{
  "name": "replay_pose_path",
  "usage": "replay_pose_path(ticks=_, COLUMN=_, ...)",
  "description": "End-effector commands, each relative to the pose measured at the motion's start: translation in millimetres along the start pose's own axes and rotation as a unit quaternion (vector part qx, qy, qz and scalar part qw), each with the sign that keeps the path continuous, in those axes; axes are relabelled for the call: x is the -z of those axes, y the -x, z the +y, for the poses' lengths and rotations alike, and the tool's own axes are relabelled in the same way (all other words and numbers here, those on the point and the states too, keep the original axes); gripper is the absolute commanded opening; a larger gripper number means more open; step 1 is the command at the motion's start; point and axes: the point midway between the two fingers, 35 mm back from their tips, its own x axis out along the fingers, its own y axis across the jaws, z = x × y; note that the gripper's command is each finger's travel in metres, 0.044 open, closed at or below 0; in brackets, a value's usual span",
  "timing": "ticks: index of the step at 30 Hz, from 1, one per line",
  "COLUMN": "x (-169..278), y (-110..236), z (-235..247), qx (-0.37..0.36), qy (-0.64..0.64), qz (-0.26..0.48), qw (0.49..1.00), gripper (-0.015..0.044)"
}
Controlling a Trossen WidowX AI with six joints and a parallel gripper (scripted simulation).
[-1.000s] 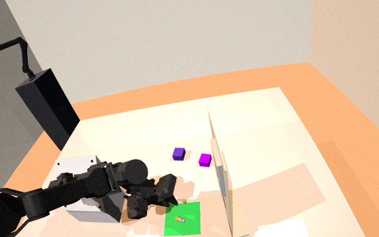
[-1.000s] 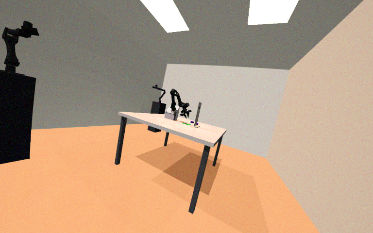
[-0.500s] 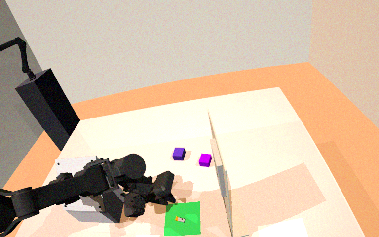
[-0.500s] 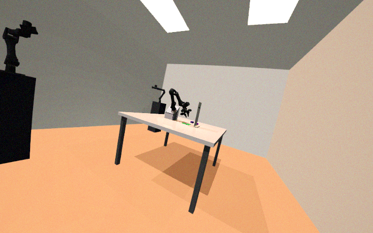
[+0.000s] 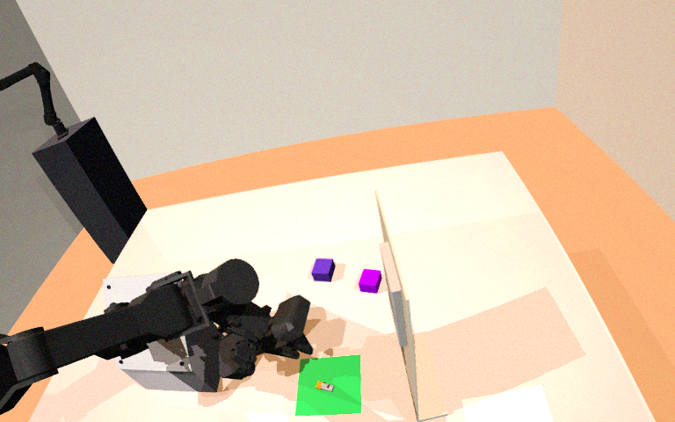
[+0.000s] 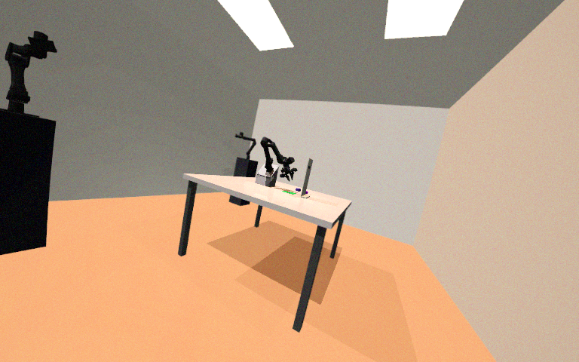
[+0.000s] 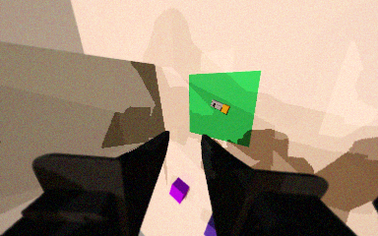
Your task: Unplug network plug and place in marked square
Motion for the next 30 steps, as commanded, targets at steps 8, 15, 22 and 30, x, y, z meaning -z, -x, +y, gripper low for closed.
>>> replay_pose_path(ticks=8, x=3.4, y=8.4, z=8.4, qx=0.003, qy=-0.002, qz=0.003, qw=1.0, gripper=0.0156)
replay_pose_path(ticks=15, x=7.5, y=20.8, z=20.3, qx=0.006, qy=-0.003, qz=0.006, qw=1.0, gripper=0.0156)
replay_pose_path(ticks=22, x=9.1, y=35.5, z=31.7, qx=0.007, qy=-0.004, qz=0.007, qw=1.0, gripper=0.0156)
replay_pose_path(ticks=30, x=7.9, y=54.9, z=44.0, qx=0.006, qy=-0.005, qz=0.005, qw=1.0, gripper=0.0156)
